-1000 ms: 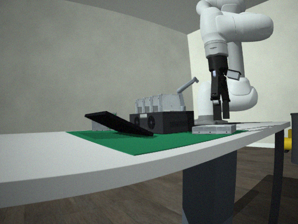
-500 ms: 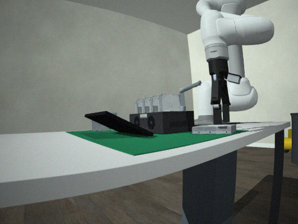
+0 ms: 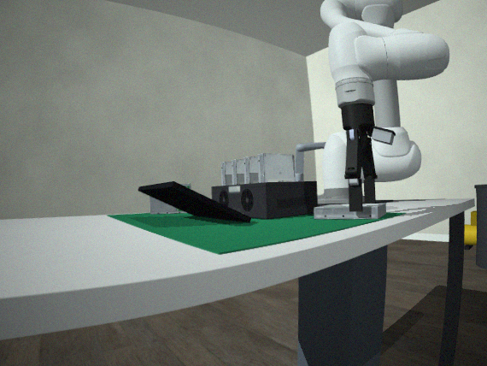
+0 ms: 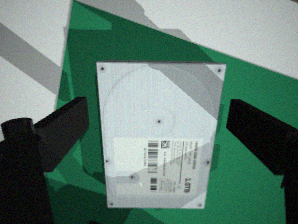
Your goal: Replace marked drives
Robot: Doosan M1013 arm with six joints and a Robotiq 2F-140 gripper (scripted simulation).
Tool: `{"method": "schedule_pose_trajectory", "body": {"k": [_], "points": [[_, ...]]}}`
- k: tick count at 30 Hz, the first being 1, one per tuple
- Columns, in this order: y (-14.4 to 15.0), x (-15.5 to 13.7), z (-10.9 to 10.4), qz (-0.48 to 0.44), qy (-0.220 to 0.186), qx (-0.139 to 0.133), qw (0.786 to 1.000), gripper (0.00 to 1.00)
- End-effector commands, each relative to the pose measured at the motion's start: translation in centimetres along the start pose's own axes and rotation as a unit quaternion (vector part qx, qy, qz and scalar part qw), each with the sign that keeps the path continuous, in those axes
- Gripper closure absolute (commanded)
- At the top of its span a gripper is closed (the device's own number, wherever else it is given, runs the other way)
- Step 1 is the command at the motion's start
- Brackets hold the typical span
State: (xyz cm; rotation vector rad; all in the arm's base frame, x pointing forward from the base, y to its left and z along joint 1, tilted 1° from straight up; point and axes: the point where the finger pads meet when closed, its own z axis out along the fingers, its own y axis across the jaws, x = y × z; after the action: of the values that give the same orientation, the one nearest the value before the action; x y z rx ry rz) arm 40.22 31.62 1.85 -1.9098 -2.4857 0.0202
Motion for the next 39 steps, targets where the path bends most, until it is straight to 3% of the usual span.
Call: {"method": "schedule_pose_trajectory", "body": {"k": [1, 32, 33, 39], "points": [[0.03, 0.02, 0.17, 0.000, 0.000, 0.000, 1.000, 0.11], [0.03, 0.02, 0.91, 0.000, 0.000, 0.000, 1.000, 0.11], [0.03, 0.02, 0.91, 0.000, 0.000, 0.000, 1.000, 0.27], [0.03, 0.02, 0.91, 0.000, 0.000, 0.000, 1.000, 0.27]]}}
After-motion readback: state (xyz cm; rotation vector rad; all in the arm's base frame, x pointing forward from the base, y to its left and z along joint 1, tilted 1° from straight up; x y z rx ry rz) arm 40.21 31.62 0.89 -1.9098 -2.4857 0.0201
